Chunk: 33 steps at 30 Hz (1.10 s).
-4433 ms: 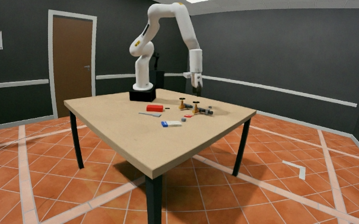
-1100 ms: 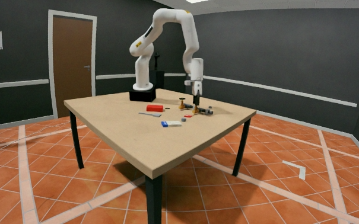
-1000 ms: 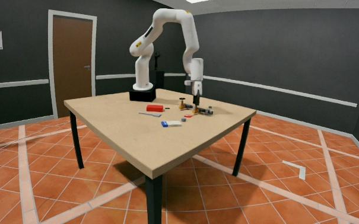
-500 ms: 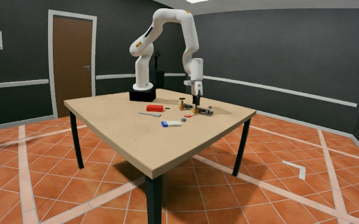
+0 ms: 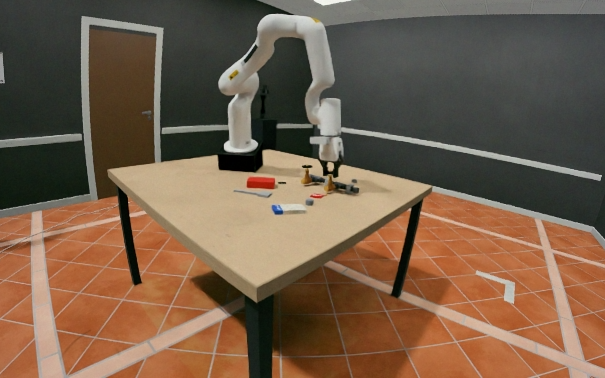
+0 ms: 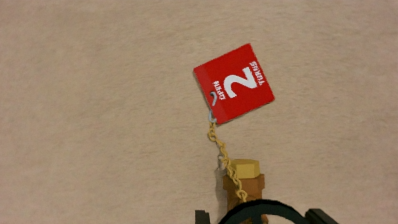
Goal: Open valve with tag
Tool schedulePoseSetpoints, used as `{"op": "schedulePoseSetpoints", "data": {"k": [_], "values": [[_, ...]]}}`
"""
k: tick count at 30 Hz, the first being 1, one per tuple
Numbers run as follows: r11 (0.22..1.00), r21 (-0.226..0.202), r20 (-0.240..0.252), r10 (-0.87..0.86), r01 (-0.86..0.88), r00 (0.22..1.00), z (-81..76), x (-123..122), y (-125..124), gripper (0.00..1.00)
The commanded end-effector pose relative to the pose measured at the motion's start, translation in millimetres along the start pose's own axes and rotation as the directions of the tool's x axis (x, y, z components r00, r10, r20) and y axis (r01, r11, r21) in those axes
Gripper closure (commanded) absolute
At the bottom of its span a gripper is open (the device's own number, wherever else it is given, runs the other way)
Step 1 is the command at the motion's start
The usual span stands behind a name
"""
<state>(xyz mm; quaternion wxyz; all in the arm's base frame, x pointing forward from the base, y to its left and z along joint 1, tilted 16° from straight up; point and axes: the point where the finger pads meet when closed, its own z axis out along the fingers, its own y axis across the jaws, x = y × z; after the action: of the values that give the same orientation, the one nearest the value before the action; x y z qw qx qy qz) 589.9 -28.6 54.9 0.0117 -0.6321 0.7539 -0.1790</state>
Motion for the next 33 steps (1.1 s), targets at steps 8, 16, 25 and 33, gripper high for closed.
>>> {"op": "schedulePoseSetpoints", "data": {"k": [8,16,25,33], "values": [[0.816,-0.022,0.019,-0.578,0.578,0.816,-0.9,-0.3,-1.0,1.0],[0.541,0.007,0.009,-0.841,0.841,0.541,-0.9,-0.3,-1.0,1.0],[0.136,0.019,-0.001,-0.991,0.99,0.136,-0.9,-0.3,-1.0,1.0],[-0.238,0.024,-0.017,-0.971,0.971,-0.238,-0.9,-0.3,-1.0,1.0]]}}
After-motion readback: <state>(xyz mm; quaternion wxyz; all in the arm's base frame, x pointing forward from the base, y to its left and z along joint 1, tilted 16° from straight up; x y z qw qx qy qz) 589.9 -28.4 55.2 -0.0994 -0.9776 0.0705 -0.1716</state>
